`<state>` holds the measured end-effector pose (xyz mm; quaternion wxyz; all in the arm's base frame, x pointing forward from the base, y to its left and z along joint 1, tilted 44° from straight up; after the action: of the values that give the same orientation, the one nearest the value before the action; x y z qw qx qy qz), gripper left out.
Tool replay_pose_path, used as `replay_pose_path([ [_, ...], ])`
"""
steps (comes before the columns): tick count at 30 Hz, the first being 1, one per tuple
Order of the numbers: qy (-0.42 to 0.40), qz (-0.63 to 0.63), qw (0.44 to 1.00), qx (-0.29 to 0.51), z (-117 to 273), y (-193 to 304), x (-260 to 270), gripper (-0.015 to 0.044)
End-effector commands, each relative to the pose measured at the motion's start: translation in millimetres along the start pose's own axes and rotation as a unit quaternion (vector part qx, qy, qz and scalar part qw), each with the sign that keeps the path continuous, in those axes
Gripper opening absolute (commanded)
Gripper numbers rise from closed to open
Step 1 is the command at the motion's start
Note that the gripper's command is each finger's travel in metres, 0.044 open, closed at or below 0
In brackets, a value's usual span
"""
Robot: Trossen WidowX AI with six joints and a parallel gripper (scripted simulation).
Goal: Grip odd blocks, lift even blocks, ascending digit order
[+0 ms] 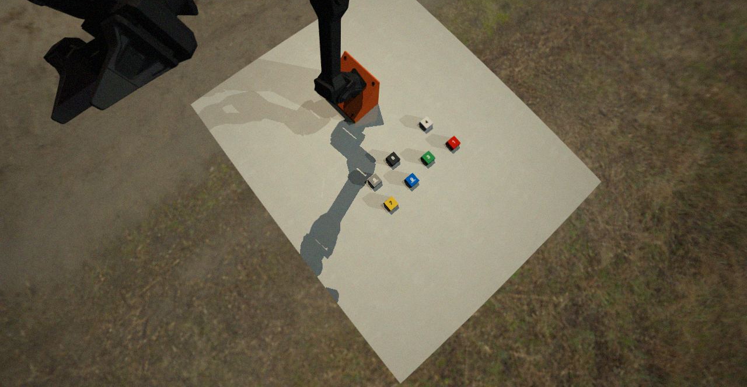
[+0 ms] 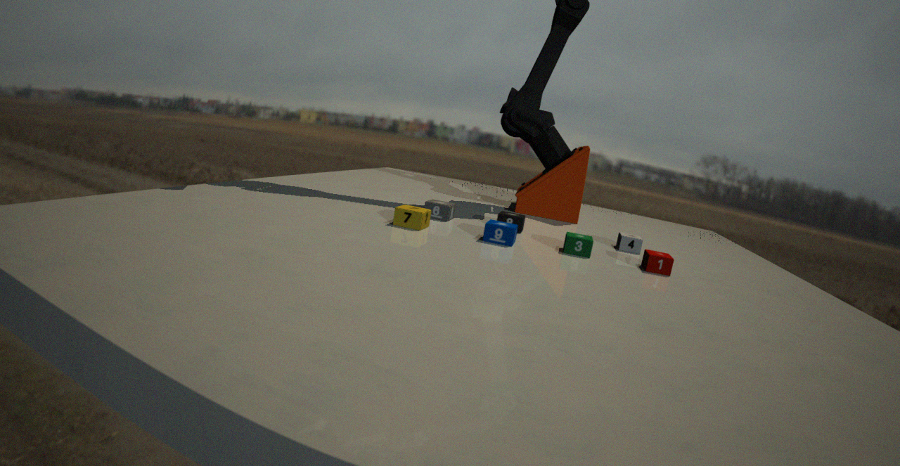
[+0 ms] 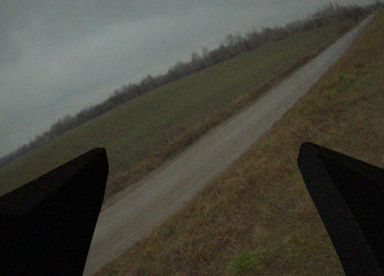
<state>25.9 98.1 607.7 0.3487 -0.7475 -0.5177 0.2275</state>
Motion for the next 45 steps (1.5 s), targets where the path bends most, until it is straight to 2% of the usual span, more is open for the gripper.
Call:
replay_pose_path([
  [1, 0.049, -0.085, 0.994, 0.053, -24, 31, -57, 0.0400],
  [11, 0.149, -0.223, 0.934, 0.236, -69, 152, -136, 0.0400],
  [21, 0.209, -0.219, 0.825, 0.477, -70, 307, -129, 0.0400],
  [27, 0.208, -0.125, 0.741, 0.626, -37, 391, -92, 0.0400],
  [34, 0.155, 0.083, 0.635, 0.753, 29, 457, -42, 0.0400],
  [41, 0.056, 0.333, 0.540, 0.771, 92, 481, -5, 0.0400],
  [45, 0.047, 0.353, 0.533, 0.768, 96, 482, -3, 0.0400],
])
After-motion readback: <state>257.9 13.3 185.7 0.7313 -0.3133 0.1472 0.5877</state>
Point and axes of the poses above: the point midway between the two fingers, 35 mm back from their tips, its own z axis back along the fingers, its own x axis across the jaws, y = z × x, the point moved 4 cm from there along z, back along the fingers, and after that the axes turned 15 degrees about -z, right-handed, at the moved point
